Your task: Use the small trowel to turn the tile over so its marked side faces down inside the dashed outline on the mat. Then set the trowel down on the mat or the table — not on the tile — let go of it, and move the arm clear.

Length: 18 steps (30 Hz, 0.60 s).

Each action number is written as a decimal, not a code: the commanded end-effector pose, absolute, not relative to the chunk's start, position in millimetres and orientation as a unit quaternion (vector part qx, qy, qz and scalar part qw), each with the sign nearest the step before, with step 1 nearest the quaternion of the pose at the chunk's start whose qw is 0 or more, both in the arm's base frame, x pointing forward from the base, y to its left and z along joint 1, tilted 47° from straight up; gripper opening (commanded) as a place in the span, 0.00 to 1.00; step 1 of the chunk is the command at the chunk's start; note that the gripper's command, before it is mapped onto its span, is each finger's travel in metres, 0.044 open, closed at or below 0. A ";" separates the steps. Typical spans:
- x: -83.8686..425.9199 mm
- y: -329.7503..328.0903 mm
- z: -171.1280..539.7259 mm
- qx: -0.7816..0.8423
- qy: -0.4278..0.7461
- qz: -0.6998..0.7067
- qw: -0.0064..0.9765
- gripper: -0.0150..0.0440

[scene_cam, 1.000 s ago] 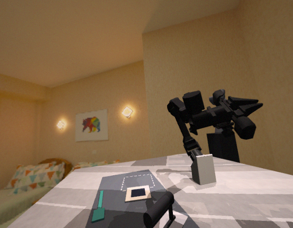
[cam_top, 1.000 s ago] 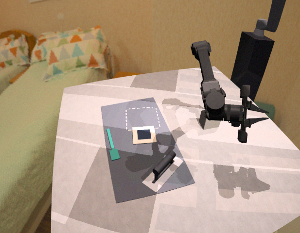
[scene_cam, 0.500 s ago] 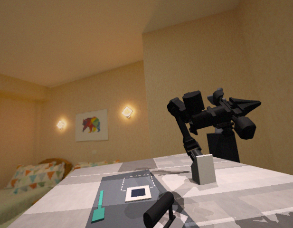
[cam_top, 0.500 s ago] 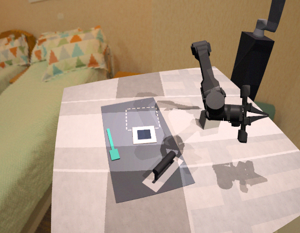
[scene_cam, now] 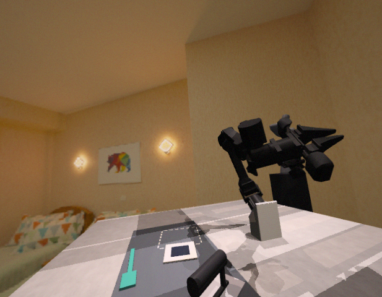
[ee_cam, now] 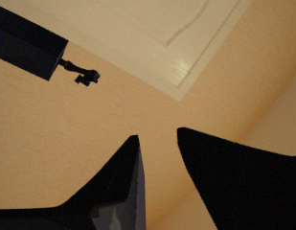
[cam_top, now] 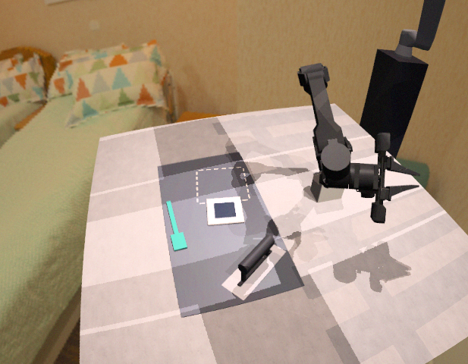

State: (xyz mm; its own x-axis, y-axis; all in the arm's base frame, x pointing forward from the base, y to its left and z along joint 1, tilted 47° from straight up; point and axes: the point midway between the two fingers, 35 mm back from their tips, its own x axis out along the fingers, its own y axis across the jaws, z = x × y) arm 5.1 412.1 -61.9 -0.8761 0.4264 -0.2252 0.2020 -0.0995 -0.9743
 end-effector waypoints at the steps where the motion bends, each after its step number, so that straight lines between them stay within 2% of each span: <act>1: 5.1 412.2 -61.9 -0.236 -0.666 0.703 0.080 0.42; 9: 5.1 412.1 -61.9 -0.236 -0.666 0.703 0.080 0.42; 13: 5.1 412.1 -61.9 -0.236 -0.666 0.703 0.080 0.25; 18: 5.1 412.1 -61.9 -0.236 -0.666 0.703 0.080 0.25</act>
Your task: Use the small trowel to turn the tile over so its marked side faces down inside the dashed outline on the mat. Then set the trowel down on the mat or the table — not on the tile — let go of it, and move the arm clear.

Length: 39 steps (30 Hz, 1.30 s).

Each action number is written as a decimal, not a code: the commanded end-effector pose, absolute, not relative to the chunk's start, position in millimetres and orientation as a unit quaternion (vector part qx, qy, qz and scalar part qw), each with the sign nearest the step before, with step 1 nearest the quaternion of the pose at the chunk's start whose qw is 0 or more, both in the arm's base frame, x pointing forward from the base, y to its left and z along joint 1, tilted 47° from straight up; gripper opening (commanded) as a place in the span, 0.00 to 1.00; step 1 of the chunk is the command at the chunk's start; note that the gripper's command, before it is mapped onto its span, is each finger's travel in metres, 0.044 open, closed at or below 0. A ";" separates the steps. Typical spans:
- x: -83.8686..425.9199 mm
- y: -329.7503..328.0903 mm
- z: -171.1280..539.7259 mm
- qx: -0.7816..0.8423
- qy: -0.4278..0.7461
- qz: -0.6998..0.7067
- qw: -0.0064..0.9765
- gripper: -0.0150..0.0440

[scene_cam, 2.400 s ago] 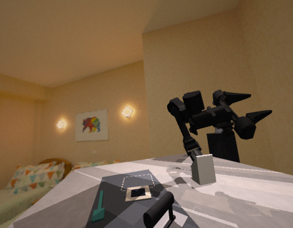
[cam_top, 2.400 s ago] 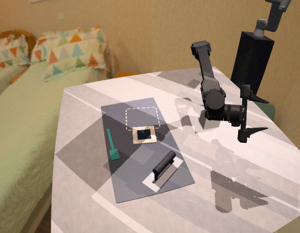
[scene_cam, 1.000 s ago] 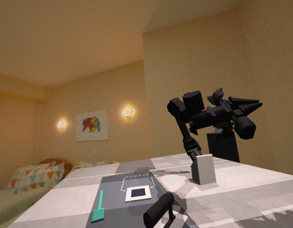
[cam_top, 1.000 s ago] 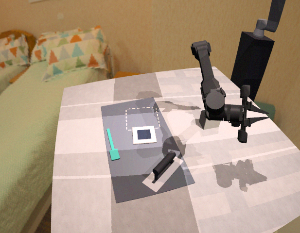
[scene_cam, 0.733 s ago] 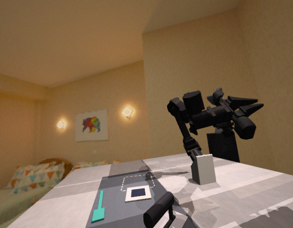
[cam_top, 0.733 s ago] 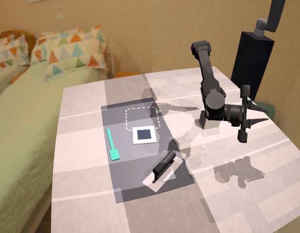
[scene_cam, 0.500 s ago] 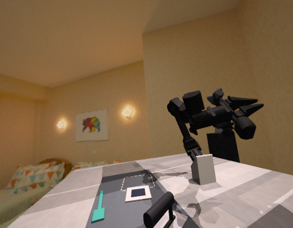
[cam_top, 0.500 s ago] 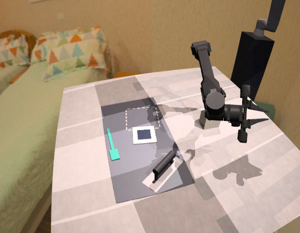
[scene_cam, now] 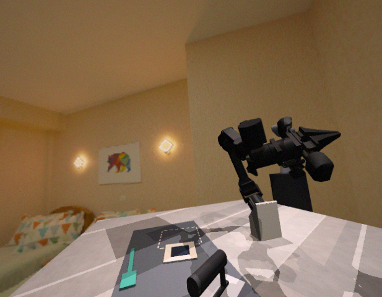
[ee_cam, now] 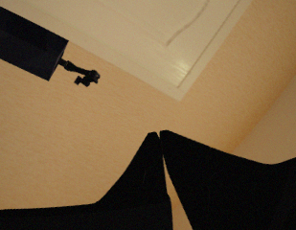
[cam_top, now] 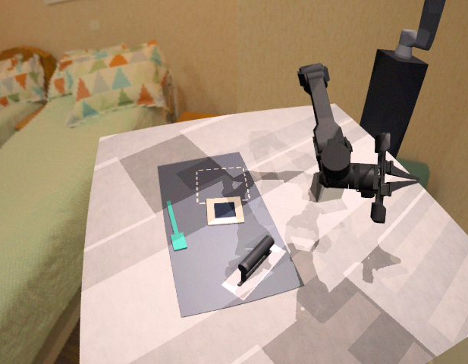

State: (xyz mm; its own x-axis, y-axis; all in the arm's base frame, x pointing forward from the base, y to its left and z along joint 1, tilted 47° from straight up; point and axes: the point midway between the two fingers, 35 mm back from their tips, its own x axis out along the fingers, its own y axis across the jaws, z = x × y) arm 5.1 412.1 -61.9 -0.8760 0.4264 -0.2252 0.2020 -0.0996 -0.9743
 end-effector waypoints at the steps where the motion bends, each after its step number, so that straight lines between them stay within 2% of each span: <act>1: 5.1 412.1 -61.9 -0.236 -0.666 0.703 0.080 0.25; 8: 5.1 412.1 -61.9 -0.236 -0.666 0.703 0.080 0.25; 14: 5.5 412.3 -62.3 -0.237 -0.664 0.705 0.080 0.51; 19: 14.7 415.7 -72.9 -0.260 -0.607 0.746 0.084 0.71; 39: 61.2 419.2 -118.8 -0.361 -0.305 0.873 0.123 0.71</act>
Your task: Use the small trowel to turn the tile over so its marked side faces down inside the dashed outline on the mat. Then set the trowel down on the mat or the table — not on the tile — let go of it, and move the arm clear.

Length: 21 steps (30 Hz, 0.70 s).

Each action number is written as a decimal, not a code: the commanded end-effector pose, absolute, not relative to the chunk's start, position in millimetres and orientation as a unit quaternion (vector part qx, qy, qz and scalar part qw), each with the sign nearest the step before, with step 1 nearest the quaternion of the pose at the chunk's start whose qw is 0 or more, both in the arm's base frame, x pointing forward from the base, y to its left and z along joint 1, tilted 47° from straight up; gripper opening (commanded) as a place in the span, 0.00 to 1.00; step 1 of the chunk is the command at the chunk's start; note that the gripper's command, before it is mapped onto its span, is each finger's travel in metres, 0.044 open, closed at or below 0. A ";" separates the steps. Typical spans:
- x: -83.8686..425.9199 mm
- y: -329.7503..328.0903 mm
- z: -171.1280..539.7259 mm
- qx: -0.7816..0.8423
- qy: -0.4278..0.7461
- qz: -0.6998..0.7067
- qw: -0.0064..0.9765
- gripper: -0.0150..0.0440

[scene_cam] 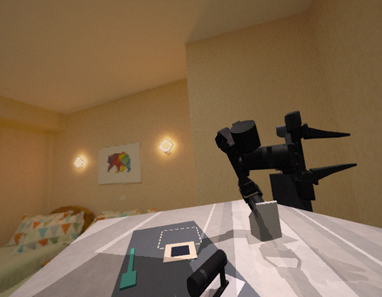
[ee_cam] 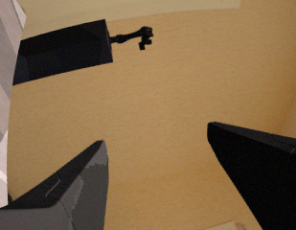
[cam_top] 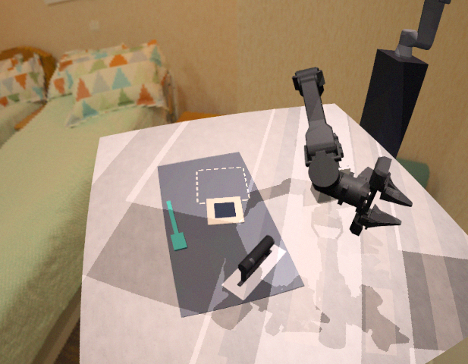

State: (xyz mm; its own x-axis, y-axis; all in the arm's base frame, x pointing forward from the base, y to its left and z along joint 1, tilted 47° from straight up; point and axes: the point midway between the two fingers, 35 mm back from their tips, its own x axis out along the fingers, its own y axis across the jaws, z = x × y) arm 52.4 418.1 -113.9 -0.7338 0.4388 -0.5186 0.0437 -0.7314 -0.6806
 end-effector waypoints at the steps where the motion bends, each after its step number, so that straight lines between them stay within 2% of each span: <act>1: 63.7 418.9 -120.9 -0.365 -0.289 0.876 0.126 0.71; 21: 115.3 401.1 -157.3 -0.440 0.041 0.875 0.196 0.71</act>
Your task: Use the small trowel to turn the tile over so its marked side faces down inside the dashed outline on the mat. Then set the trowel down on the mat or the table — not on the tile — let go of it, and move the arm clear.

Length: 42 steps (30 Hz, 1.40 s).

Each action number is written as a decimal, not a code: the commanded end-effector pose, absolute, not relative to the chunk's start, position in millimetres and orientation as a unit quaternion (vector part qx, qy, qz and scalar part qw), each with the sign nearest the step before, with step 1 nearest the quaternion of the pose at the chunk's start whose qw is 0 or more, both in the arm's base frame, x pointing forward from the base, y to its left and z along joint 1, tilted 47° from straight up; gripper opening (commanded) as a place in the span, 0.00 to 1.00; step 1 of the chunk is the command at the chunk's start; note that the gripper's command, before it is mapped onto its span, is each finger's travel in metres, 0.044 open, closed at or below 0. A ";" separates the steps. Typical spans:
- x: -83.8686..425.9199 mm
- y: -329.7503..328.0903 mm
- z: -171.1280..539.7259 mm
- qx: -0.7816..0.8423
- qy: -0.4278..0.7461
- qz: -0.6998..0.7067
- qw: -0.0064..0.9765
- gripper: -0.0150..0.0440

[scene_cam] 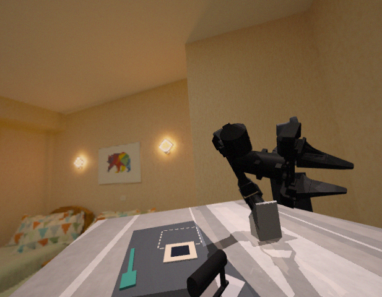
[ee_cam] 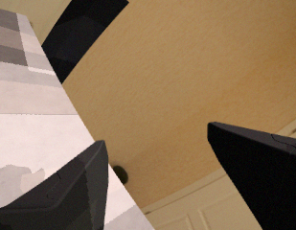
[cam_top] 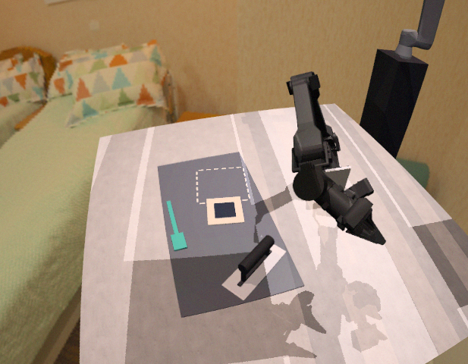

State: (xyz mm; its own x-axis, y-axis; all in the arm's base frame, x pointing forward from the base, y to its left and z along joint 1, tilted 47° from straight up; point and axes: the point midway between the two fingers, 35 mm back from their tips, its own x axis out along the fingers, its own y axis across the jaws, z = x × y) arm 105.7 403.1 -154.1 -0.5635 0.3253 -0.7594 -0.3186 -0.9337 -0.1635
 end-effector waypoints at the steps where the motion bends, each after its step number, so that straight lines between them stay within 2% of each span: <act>1: 118.0 399.7 -158.8 -0.443 0.057 0.872 0.200 0.71; 21: 168.9 363.2 -181.5 -0.490 0.360 0.742 0.283 0.71; 42: 221.5 311.9 -185.1 -0.514 0.594 0.492 0.377 0.71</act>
State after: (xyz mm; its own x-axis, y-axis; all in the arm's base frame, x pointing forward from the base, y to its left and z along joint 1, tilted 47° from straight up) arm 212.8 317.7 -186.9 -0.2140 -0.2015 -0.9558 -0.9681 -0.0870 0.2351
